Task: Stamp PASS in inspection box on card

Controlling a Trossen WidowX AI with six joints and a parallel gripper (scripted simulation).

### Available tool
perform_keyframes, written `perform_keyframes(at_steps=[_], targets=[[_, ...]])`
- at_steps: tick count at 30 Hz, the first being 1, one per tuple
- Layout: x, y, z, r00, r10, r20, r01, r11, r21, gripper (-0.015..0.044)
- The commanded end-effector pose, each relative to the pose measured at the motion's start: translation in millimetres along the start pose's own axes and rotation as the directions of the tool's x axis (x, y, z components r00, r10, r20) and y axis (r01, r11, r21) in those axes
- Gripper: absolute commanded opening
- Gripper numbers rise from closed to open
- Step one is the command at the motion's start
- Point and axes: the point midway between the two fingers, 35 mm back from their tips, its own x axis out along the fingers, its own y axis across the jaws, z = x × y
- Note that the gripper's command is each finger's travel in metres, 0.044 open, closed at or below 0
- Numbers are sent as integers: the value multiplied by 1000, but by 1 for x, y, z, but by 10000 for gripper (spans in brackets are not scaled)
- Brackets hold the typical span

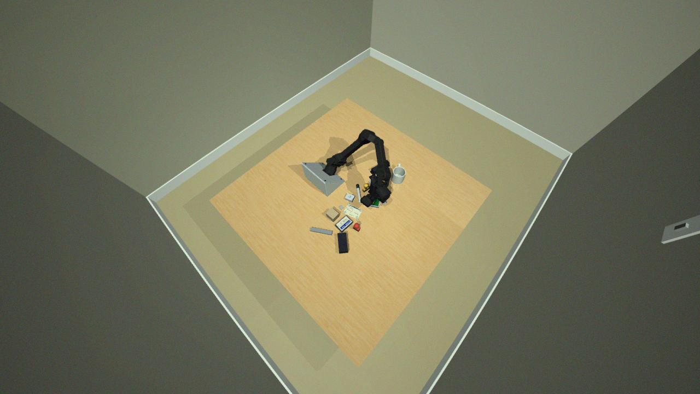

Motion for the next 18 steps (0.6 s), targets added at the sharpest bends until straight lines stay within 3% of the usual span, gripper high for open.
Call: perform_keyframes(at_steps=[1,18], targets=[[3,1,0,1000,5,-2,-5,1000,1,0],[-1,1,0,1000,5,-2,-5,1000,1,0]])
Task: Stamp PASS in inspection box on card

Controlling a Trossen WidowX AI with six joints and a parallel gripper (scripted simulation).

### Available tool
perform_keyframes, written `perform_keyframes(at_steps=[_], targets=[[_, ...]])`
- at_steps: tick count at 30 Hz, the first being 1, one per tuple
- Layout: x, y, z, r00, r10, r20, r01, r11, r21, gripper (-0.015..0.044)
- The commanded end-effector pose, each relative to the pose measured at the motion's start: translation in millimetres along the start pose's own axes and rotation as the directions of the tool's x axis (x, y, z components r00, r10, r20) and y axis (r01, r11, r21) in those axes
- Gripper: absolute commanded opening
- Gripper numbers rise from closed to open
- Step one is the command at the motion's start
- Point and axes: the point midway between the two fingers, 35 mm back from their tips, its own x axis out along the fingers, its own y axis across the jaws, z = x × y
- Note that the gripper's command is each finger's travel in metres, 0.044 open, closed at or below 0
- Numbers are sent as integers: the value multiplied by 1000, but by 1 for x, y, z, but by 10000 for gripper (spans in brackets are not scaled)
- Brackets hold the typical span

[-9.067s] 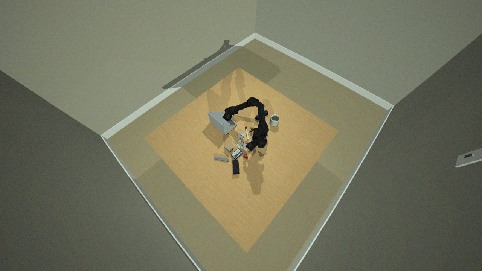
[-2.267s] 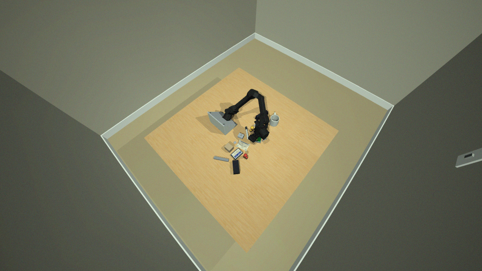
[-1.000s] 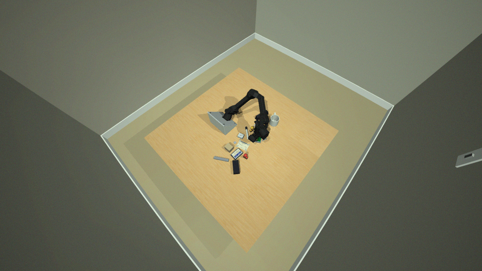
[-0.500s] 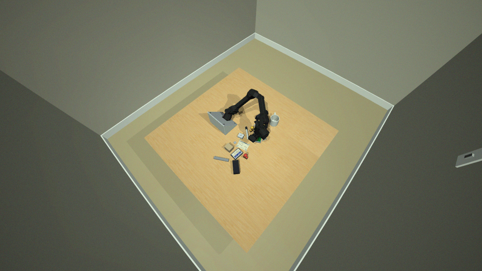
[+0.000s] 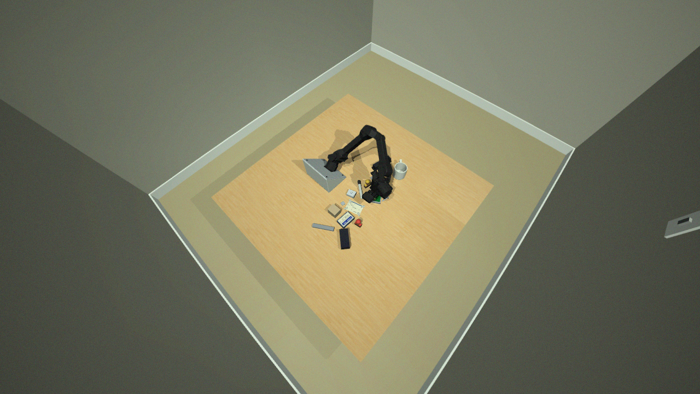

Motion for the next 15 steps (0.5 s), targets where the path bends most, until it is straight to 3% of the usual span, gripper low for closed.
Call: perform_keyframes(at_steps=[1,15], targets=[[-2,1,0,1000,3,-3,-3,1000,-1,0],[-8,1,0,1000,3,-3,-3,1000,-1,0]])
